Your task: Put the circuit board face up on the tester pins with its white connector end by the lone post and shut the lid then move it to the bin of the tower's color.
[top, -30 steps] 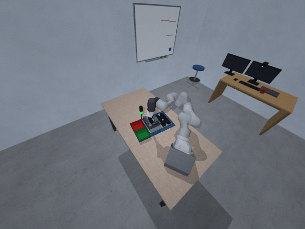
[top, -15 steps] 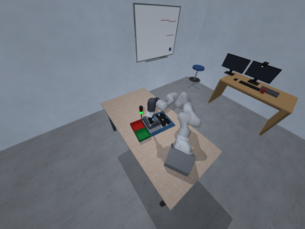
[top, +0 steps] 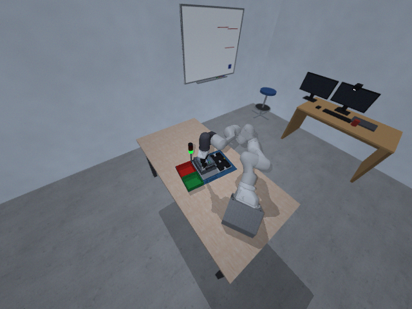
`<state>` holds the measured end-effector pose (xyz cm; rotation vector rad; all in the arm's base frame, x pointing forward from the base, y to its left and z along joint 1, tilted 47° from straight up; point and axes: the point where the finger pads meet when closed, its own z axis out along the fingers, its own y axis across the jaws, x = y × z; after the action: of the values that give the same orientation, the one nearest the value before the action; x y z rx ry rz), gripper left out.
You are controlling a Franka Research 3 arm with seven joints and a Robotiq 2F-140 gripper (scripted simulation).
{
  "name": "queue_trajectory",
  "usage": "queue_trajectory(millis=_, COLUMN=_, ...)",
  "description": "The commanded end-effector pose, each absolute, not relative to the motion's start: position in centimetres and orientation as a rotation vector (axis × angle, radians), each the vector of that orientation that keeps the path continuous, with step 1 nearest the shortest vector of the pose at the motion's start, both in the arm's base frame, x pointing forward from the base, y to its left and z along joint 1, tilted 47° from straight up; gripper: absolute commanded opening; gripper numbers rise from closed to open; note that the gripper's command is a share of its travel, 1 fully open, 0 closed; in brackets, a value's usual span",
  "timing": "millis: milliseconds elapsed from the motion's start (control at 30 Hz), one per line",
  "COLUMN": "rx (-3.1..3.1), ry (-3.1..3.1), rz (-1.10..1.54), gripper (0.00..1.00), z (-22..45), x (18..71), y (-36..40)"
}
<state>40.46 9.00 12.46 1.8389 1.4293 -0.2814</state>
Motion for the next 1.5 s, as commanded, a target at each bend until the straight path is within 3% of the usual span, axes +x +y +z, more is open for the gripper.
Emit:
queue_trajectory(millis=0, rx=1.841, ry=1.430, rz=-0.278, gripper=0.00, z=12.32, x=40.47, y=9.01)
queue_trajectory(millis=1467, rx=1.841, ry=1.430, rz=-0.278, gripper=0.00, z=12.02, x=40.59, y=8.70)
